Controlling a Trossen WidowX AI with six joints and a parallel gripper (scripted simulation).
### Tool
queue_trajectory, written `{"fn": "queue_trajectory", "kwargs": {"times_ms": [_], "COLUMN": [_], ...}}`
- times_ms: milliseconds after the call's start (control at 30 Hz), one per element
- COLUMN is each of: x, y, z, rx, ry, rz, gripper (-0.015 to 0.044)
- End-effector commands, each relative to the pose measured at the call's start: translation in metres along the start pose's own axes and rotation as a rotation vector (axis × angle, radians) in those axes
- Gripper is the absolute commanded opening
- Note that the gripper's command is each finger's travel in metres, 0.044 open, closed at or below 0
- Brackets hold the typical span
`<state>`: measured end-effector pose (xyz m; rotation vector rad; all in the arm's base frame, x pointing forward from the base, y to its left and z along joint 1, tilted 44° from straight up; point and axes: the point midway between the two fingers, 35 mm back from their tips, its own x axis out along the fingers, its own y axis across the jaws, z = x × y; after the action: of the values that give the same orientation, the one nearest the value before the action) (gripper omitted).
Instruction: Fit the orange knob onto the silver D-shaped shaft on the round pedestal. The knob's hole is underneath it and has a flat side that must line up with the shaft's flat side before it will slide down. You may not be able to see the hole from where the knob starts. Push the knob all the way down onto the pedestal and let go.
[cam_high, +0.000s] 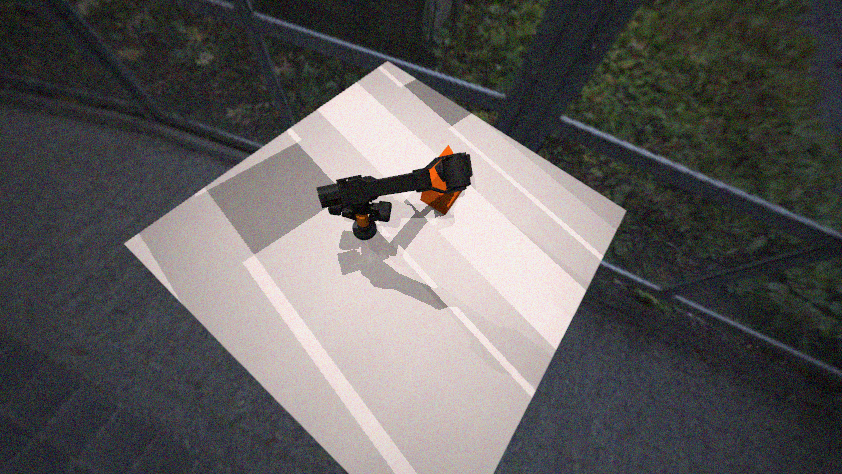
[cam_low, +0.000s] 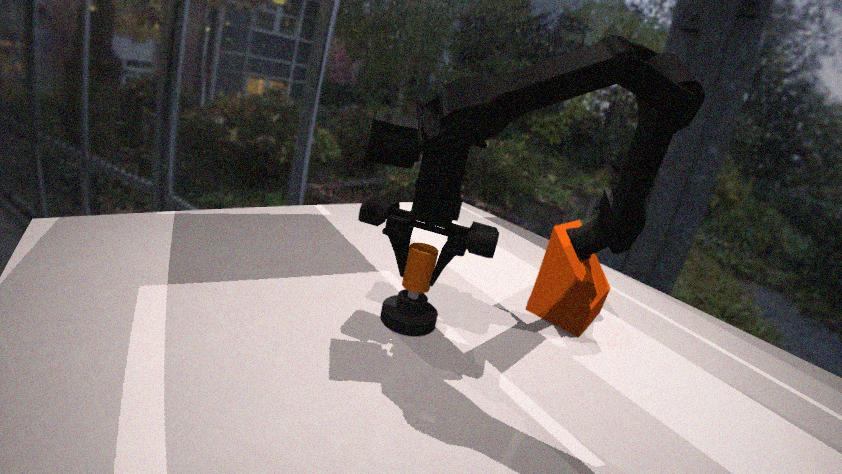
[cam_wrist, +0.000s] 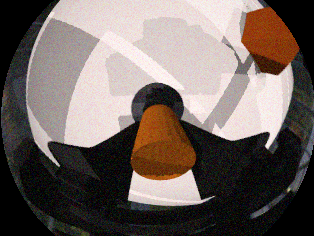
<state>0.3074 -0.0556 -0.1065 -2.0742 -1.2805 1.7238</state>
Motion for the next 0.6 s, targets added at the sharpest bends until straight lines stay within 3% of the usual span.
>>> {"fn": "queue_trajectory", "kwargs": {"times_ms": [0, 567], "x": [0.0004, 0.0012], "y": [0.0004, 0.0004], "z": [-0.0007, -0.0007], "rx": [-0.015, 0.025], "ry": [0.004, 0.004], "rz": [0.001, 0.001], "gripper": [0.0, 0.0]}}
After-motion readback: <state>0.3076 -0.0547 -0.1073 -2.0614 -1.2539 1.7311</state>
